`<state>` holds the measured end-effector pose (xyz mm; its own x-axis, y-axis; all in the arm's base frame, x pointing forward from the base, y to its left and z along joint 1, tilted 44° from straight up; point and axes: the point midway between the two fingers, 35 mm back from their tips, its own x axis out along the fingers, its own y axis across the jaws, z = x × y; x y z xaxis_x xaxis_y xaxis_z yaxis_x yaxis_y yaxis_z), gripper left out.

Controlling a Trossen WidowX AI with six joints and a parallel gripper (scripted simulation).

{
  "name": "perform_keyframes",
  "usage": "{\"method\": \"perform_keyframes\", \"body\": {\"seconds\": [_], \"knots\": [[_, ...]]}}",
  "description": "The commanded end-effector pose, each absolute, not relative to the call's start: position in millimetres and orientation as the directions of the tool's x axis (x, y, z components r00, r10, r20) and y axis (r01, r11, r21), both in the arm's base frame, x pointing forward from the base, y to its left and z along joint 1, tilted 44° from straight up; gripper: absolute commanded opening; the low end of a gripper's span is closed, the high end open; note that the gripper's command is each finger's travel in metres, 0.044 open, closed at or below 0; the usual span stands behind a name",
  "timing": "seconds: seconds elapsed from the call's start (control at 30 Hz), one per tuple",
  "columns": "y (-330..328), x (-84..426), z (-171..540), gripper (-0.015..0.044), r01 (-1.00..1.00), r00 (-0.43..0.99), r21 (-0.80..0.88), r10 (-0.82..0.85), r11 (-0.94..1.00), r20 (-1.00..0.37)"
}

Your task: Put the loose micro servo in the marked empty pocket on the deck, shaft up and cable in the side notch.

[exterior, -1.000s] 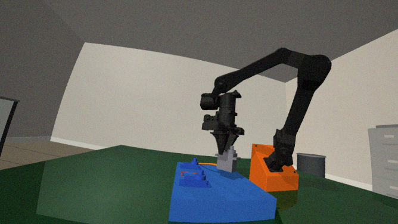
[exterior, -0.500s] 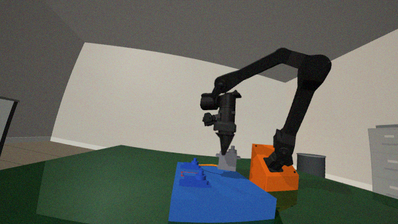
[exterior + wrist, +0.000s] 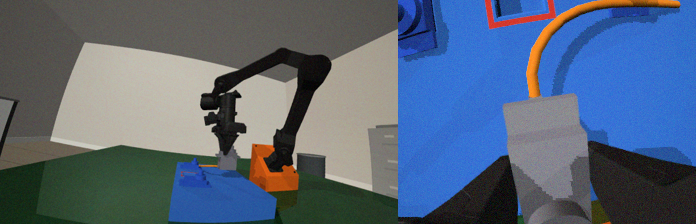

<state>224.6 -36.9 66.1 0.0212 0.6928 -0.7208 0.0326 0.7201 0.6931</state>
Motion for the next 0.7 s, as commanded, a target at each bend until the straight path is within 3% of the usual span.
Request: {"method": "perform_keyframes", "body": {"seconds": [0.0,0.67], "knots": [[-39,226,67,0.0,0.005,0.025,0.688,0.687,0.726,-0.726],[-40,296,69,0.0,0.003,0.028,0.687,0.687,0.726,-0.726]]}}
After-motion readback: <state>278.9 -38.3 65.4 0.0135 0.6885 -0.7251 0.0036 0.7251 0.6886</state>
